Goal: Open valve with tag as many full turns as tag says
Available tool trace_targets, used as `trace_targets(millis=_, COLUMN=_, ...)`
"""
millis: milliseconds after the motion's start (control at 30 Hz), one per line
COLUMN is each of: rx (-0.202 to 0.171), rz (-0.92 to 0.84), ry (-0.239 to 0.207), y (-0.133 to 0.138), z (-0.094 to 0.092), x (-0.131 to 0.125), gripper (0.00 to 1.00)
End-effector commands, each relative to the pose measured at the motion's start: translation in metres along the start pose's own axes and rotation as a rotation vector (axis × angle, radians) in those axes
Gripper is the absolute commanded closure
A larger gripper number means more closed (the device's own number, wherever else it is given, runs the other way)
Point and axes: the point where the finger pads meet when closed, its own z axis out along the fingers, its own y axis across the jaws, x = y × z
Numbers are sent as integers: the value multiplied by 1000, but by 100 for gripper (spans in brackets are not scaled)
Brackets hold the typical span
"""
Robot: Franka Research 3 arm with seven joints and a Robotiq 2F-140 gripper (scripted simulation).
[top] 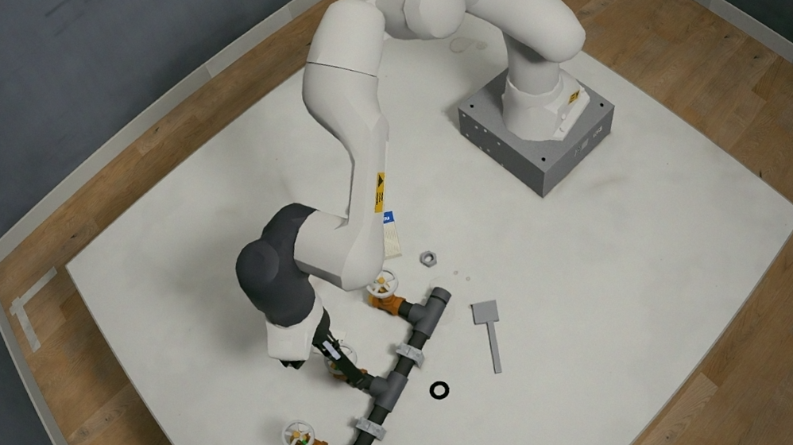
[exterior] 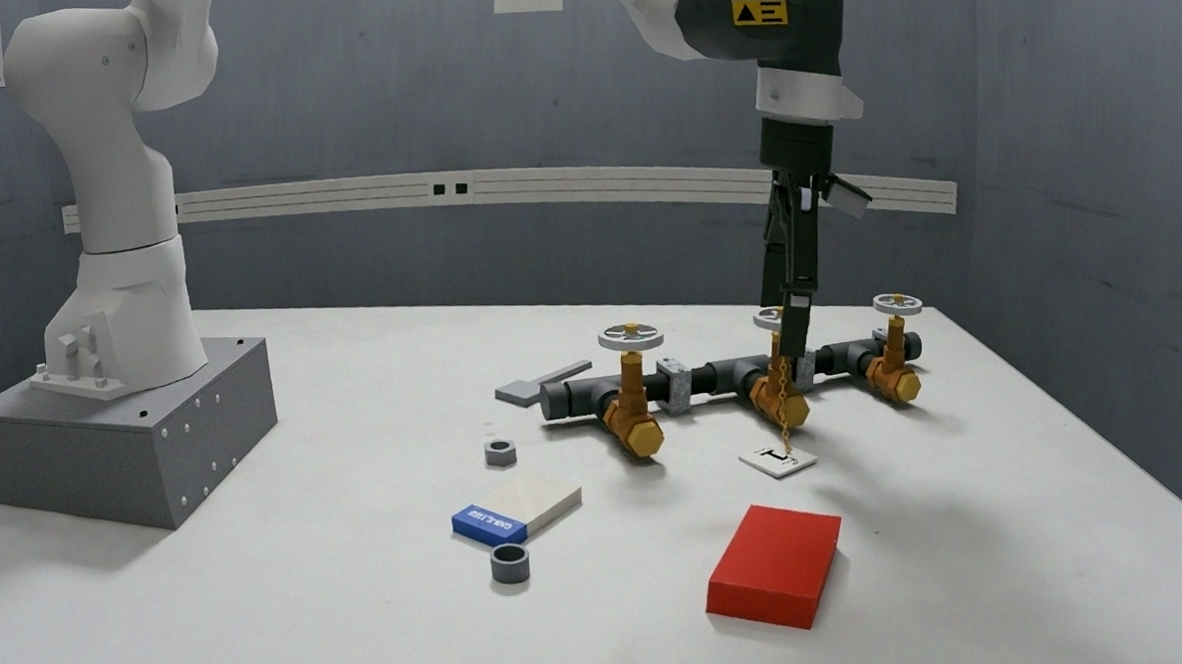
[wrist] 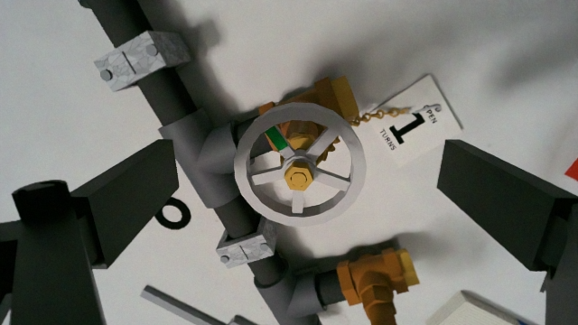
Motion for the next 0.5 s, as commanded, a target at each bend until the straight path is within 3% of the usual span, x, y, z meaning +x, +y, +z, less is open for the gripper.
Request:
trace_targets(millis=0, rx=2, rz=279, ry=20, y=-5, z=-1, x=2, gripper=0)
trace_targets(millis=467, rx=9, rz=667, ry=31, y=-5, z=-1, x=2, gripper=0)
